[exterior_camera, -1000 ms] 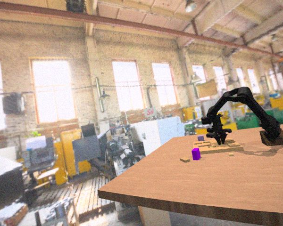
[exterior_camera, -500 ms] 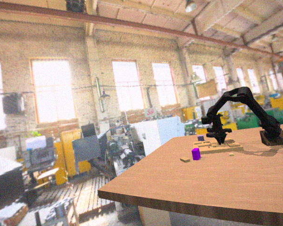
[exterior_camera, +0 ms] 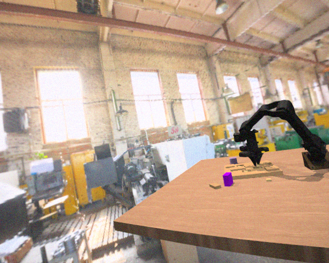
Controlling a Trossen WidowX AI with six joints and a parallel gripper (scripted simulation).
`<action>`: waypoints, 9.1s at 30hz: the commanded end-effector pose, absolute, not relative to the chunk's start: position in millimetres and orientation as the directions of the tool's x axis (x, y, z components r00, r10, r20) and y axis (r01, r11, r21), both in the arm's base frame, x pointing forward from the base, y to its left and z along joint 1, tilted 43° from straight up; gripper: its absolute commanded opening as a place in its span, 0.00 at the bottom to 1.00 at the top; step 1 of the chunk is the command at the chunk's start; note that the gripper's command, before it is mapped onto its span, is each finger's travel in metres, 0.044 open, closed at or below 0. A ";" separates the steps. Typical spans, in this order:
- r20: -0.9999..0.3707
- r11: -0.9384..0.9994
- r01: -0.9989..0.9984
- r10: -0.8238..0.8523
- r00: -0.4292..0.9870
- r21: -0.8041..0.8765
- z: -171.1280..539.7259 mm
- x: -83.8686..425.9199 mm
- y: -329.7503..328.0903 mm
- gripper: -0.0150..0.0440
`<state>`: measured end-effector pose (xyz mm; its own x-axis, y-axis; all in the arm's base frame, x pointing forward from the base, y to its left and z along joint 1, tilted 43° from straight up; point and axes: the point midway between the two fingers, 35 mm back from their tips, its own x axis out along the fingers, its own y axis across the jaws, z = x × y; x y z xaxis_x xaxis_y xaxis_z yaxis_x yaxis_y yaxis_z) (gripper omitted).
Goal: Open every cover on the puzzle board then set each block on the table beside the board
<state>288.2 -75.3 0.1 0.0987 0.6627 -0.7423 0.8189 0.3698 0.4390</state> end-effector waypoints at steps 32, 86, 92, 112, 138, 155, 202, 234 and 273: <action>-0.746 0.373 0.818 0.658 0.100 0.438 48.4 282.0 -119.4 0.39; -0.744 0.369 0.821 0.661 0.098 0.435 172.8 228.0 11.7 0.39; -0.740 0.368 0.821 0.666 0.096 0.437 182.3 214.3 27.1 0.39; -0.745 0.371 0.821 0.660 0.096 0.435 166.0 216.8 44.4 0.39; -0.746 0.371 0.820 0.659 0.098 0.436 134.5 222.7 72.6 0.39; -0.740 0.368 0.819 0.665 0.099 0.440 115.6 222.4 92.5 0.39; -0.739 0.368 0.820 0.667 0.097 0.439 162.5 214.0 50.6 1.00; -0.759 0.623 0.506 0.642 0.104 0.597 128.4 314.9 -38.6 0.25; -0.750 0.597 -0.681 0.652 0.106 0.423 -10.5 375.0 -178.3 0.25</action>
<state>376.1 -148.3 29.6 0.1135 0.6493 -0.7520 -0.1565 0.7592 0.6318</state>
